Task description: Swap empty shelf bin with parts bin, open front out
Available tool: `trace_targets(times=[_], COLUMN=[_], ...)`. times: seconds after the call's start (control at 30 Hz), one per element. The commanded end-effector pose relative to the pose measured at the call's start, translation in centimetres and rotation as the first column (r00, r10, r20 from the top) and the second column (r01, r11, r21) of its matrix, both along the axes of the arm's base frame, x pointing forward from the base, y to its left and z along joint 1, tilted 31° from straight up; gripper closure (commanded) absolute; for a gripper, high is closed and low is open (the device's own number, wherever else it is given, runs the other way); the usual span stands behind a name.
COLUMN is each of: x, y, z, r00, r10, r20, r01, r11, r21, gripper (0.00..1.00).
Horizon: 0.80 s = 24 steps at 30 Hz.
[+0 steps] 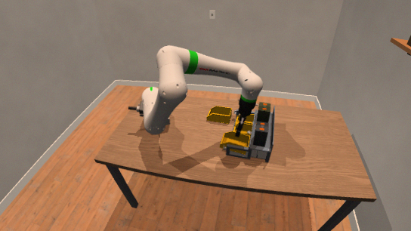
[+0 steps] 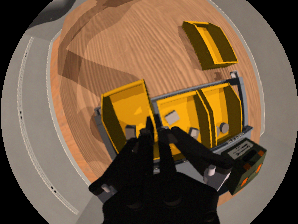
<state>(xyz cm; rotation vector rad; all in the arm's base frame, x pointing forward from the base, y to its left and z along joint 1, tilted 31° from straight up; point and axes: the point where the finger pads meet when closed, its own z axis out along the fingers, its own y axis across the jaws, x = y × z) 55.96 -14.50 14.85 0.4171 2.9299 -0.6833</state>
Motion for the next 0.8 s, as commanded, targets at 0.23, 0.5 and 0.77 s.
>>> trace_targets(times=[0.23,0.5,0.77], x=[-0.1,-0.3,-0.5], y=[0.4,1.0,1.5], z=[0.8,1.8,2.7], r00=[1.0,1.0,1.0], r10=[0.001,0.001,0.001], r20=[0.001,0.001,0.001], r01=[-0.001,-0.001,-0.001], r11=[1.0,1.0,1.0], r21=[0.0,0.0,0.0], gripper=[0.85,0.85,0.85])
